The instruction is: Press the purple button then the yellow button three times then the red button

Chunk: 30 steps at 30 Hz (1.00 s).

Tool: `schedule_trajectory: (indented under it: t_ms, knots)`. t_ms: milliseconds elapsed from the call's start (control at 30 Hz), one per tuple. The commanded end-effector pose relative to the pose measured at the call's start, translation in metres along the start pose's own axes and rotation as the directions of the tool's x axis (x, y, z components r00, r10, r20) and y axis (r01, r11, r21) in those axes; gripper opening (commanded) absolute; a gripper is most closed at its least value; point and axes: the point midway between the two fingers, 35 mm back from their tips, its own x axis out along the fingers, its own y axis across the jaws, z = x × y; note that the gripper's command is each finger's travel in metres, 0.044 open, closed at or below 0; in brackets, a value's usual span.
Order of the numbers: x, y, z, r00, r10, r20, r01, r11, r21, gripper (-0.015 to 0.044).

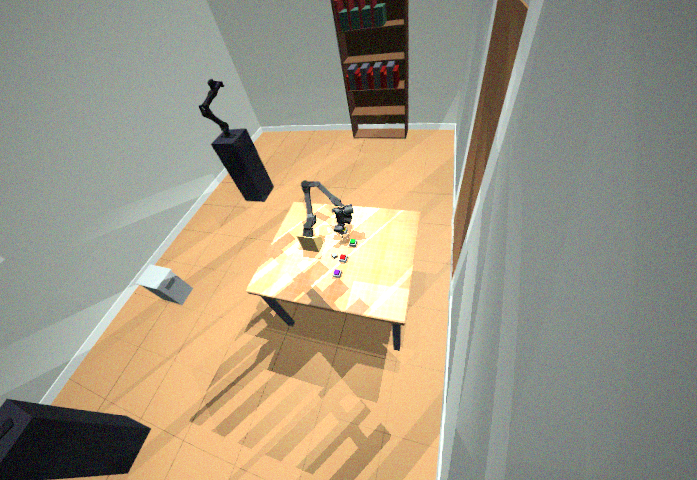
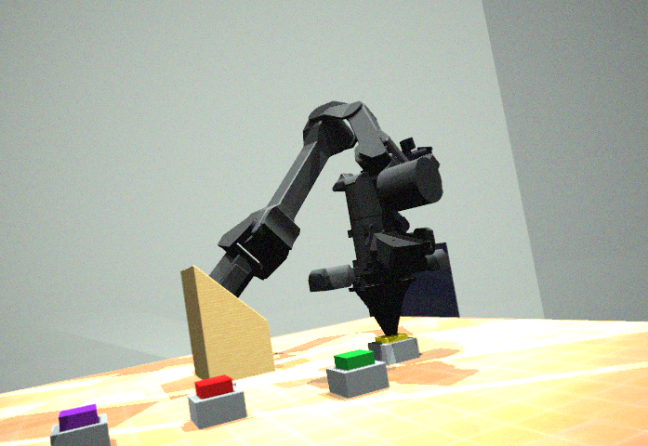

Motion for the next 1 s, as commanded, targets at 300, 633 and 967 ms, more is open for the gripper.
schedule_trajectory:
  t_ms: [300,633,967]
  knots:
    - [-0.030,-0.001,0.000,1.000,-0.005,0.002,0.005,1.000,0.004,0.0020]
    - [-0.014,-0.001,0.001,1.000,-0.005,0.002,0.005,1.000,0.003,0.0020]
    - [0.001,-0.001,0.000,1.000,-0.003,0.002,0.003,1.000,0.004,0.0020]
